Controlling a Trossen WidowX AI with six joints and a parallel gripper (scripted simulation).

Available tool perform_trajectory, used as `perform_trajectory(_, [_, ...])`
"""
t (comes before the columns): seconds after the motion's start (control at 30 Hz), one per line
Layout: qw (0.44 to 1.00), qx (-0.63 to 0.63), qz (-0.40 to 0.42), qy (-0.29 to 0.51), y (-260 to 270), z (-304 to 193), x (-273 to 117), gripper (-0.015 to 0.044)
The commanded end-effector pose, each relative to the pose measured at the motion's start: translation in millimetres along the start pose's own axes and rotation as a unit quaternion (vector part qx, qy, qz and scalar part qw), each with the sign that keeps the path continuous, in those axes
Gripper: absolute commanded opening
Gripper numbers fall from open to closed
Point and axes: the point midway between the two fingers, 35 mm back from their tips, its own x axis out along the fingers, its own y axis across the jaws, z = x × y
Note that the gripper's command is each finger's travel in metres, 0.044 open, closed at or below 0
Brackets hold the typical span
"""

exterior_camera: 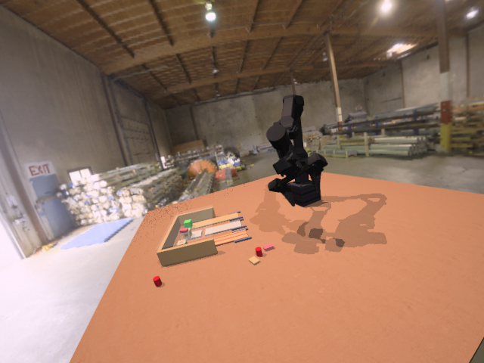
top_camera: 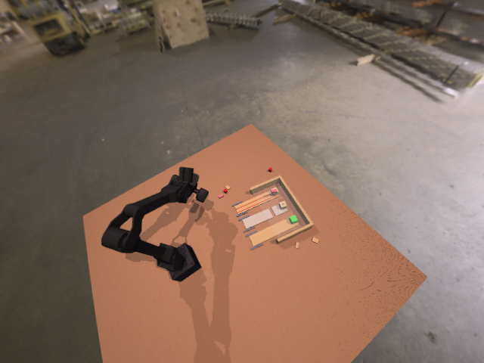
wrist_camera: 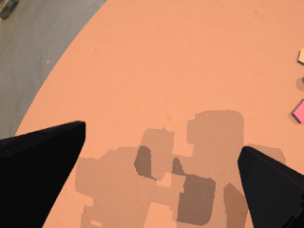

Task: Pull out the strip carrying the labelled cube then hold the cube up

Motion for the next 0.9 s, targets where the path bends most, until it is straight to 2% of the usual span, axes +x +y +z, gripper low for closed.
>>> perform_trajectory(0.0, [0.993,0.02,-0.081,-0.085,-62,23,-39,0.04])
perform_trajectory(0.23, [0.956,0.039,-0.214,-0.195,-148,35,-109,0.04])
perform_trajectory(0.47, [0.889,0.068,-0.366,-0.265,-220,14,-188,0.04])
perform_trajectory(0.87, [0.882,0.071,-0.38,-0.27,-226,10,-196,0.04])
